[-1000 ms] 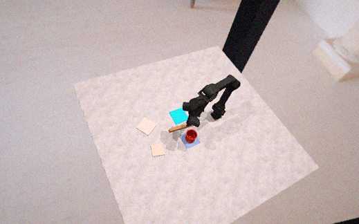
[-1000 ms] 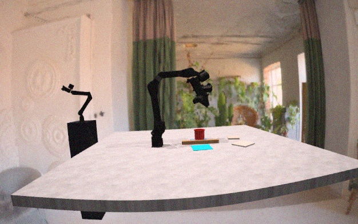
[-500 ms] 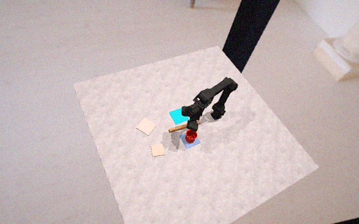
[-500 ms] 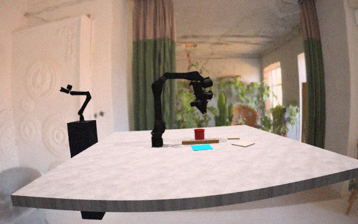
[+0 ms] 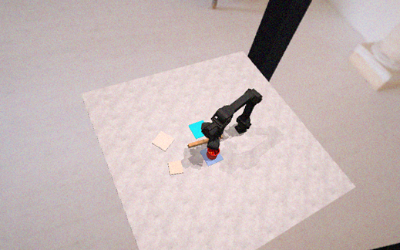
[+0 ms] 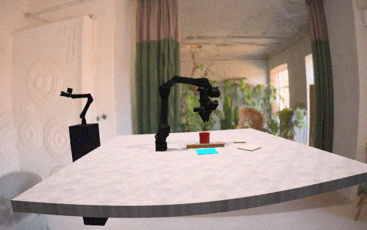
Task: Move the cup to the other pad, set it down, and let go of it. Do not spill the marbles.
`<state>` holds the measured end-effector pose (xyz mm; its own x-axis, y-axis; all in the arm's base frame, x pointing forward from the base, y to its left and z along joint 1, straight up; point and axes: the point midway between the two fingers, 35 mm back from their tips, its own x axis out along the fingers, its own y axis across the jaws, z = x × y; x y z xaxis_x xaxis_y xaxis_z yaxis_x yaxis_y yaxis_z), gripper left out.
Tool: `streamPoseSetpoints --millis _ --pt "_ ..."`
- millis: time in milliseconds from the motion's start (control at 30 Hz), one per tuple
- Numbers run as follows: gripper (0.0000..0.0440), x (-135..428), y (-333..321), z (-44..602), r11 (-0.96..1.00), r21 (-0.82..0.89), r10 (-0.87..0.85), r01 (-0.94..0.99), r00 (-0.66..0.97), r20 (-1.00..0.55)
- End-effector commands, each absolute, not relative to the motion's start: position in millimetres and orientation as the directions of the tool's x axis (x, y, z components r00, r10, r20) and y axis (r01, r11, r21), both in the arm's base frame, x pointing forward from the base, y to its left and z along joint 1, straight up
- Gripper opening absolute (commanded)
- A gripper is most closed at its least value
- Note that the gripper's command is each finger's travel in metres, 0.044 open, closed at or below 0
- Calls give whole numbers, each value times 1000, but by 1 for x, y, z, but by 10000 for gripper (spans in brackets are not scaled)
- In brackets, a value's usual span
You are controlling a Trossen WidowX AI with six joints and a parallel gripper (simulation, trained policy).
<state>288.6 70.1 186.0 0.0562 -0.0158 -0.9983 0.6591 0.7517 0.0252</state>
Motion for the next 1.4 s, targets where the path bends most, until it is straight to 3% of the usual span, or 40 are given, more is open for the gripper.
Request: streamPoseSetpoints --millis 0,1167,1367 --pt "152 285 69 174 744 -23 -41 668 10 -999" --pt "173 265 68 66 762 -191 -125 618 -150 -981" --pt "33 264 66 56 794 -185 -128 579 -139 -982"
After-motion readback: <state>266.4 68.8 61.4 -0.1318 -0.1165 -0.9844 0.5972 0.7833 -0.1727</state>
